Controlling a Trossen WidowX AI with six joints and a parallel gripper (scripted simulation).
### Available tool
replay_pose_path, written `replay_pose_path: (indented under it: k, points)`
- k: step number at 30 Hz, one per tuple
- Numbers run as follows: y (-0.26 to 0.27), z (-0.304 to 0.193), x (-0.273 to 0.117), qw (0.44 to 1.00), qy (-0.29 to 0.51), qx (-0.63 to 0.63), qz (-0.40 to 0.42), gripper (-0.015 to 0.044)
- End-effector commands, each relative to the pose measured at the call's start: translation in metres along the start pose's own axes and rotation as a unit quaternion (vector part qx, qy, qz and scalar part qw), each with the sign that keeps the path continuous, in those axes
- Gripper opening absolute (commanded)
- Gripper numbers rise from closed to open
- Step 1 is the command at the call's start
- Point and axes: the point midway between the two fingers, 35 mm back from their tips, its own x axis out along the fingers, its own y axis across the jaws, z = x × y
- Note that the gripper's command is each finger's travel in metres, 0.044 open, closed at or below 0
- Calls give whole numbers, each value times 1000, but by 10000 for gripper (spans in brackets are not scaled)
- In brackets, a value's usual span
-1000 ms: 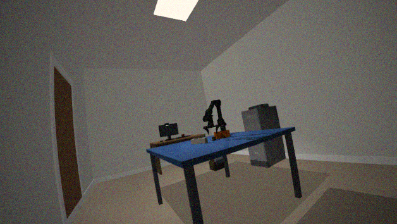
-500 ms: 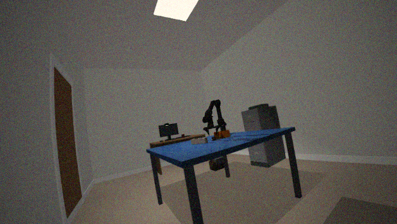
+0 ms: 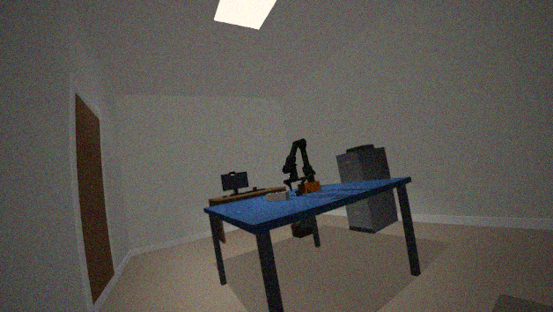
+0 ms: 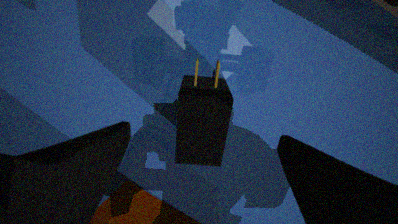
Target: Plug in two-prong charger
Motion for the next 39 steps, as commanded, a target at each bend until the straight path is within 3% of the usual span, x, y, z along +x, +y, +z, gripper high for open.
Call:
replay_pose_path:
  k: [1,21,33,39]
  points:
    - [2,-1,9,1000,3,1,4,440]
    - [3,-1,34,1000,3,1,4,440]
    - [1,1,31,1000,2,1,1,125]
    - [1,1,31,1000,2,1,1,85]
